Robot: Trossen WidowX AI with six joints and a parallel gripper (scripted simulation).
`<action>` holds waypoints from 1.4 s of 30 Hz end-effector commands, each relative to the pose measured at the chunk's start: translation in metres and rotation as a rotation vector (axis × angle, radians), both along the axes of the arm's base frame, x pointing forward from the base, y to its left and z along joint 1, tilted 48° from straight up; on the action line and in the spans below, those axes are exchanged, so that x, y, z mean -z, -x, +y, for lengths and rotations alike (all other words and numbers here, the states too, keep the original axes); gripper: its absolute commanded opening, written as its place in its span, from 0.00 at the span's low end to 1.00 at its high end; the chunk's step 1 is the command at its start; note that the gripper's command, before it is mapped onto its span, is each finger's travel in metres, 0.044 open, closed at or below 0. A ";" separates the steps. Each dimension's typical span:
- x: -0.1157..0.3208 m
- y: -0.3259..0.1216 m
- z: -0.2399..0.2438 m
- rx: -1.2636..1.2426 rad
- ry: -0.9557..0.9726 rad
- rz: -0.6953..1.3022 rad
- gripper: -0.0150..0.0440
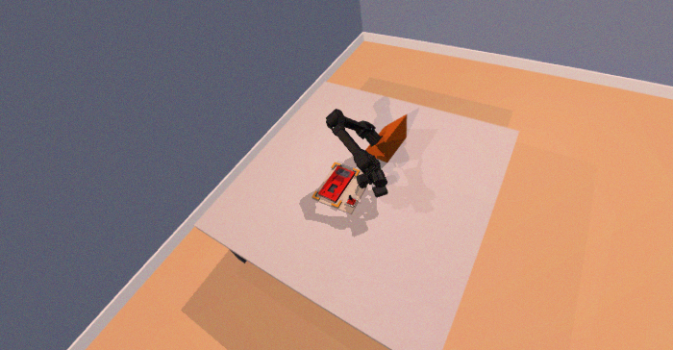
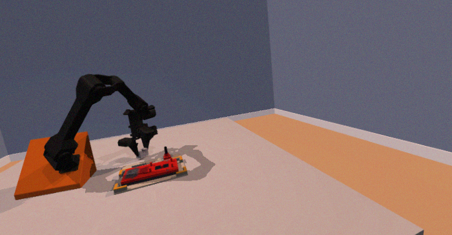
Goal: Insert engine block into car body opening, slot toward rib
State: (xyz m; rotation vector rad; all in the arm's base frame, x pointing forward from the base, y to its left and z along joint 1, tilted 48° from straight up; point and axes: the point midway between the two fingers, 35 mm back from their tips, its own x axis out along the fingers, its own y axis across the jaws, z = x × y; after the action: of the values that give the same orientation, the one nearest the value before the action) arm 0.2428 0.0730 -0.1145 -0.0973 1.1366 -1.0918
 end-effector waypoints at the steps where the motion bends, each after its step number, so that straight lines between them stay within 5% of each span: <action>1: -0.008 -0.004 0.012 0.005 -0.011 -0.009 0.25; 34: -0.084 0.002 0.080 0.006 -0.012 -0.007 0.25; 42: -0.072 0.002 0.067 0.006 -0.011 -0.007 0.25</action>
State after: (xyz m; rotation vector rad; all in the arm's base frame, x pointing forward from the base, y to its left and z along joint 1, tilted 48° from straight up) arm 0.2423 0.1504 -0.0360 -0.0713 1.1329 -1.0828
